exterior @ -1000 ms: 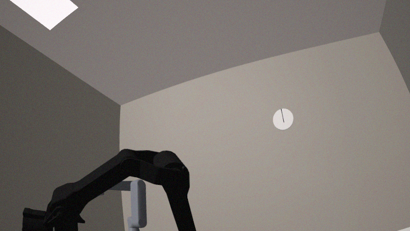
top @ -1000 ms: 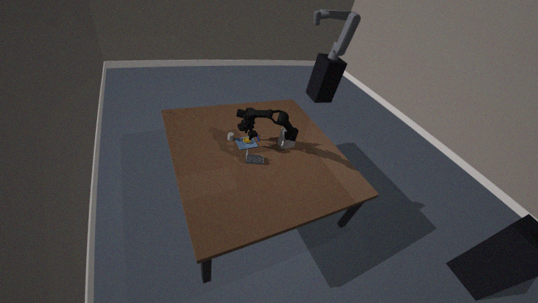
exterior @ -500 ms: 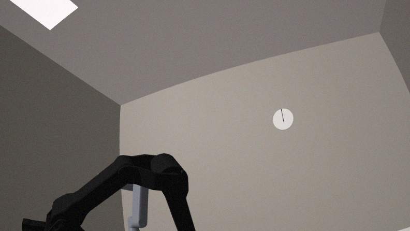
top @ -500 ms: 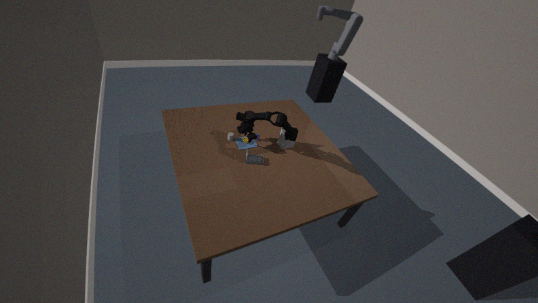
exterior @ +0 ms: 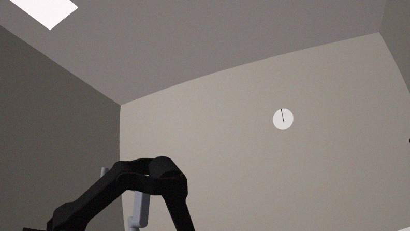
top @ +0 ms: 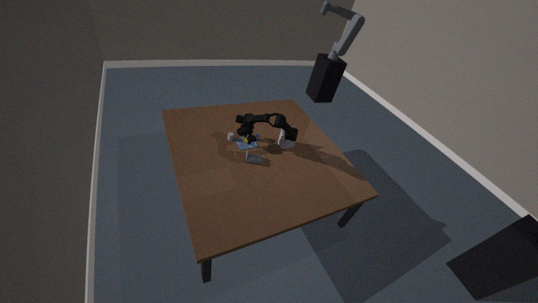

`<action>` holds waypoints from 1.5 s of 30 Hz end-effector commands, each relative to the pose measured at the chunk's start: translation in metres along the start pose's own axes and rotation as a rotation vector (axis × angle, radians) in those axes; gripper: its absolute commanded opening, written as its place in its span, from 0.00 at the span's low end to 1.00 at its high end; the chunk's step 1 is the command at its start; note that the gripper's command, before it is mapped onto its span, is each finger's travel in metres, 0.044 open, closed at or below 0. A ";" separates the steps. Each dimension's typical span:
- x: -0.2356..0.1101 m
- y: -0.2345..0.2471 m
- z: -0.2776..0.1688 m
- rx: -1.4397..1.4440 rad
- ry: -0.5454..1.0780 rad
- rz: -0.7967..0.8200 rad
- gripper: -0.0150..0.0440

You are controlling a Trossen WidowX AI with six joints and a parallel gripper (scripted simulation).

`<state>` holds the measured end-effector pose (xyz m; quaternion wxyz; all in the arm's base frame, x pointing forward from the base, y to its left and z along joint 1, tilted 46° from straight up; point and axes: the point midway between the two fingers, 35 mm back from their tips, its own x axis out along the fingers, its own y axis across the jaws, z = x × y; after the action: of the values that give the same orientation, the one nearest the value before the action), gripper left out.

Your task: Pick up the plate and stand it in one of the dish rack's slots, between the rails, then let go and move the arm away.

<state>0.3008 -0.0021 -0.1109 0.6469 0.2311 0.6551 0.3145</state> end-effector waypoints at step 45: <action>-0.134 -0.010 0.015 0.006 -0.003 -0.008 0.25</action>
<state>0.3229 -0.0910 -0.0339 0.6475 0.2338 0.6561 0.3093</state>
